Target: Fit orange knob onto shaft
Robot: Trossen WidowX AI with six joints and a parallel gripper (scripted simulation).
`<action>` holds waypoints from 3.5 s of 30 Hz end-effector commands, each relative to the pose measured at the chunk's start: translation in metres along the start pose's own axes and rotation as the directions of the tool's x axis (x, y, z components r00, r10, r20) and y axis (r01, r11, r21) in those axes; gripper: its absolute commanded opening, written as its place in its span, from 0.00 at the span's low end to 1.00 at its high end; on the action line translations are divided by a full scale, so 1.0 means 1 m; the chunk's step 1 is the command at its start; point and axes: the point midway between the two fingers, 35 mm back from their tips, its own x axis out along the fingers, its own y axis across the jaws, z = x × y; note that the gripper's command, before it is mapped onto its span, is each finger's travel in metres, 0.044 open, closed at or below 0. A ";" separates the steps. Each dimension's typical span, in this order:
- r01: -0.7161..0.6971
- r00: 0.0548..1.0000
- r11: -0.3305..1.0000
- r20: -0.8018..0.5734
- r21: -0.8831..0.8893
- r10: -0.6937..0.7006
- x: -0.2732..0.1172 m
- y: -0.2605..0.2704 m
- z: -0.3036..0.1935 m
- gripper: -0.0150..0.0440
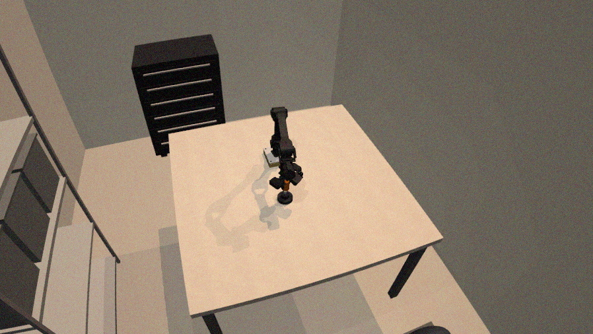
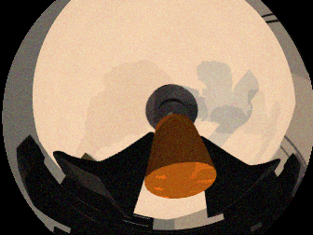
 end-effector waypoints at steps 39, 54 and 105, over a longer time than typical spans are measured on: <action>-0.004 1.000 0.387 0.004 0.922 0.002 0.000 0.001 0.000 0.25; -0.004 1.000 -0.015 0.004 1.000 0.002 0.000 0.000 0.001 0.25; -0.002 1.000 -0.423 0.003 0.906 0.002 0.033 0.001 0.000 0.25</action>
